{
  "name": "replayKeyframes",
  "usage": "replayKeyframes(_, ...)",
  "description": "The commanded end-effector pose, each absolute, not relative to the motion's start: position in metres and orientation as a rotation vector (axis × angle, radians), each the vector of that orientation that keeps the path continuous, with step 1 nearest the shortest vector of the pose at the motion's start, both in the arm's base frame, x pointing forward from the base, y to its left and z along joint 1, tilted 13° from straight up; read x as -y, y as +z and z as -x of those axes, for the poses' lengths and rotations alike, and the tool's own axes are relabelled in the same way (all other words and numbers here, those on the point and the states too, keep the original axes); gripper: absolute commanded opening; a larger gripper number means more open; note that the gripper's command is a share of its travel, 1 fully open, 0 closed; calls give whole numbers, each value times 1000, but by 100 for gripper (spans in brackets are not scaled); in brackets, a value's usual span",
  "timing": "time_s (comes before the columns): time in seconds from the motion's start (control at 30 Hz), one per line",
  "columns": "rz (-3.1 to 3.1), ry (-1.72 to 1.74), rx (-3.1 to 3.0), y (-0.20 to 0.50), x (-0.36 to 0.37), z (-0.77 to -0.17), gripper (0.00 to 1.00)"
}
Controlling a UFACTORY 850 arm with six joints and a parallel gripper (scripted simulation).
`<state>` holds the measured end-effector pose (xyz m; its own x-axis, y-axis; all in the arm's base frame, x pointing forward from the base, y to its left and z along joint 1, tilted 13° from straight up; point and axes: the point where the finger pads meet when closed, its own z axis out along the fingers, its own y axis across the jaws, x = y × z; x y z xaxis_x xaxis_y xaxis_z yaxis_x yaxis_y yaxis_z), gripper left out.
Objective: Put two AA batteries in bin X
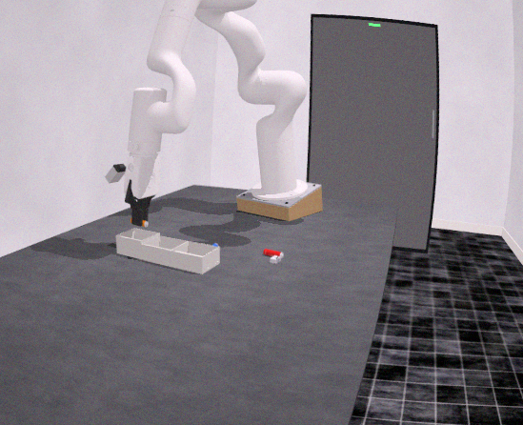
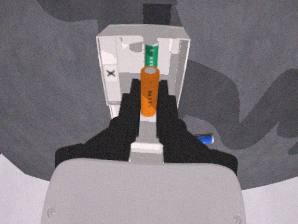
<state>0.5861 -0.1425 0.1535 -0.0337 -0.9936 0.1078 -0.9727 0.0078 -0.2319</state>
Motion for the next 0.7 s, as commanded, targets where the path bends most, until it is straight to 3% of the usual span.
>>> replayKeyframes(0.0, 2123, -291, -2144, 155, 144, -587, 0)
replayKeyframes(0.67, 2123, -291, -2144, 147, 145, -589, 0)
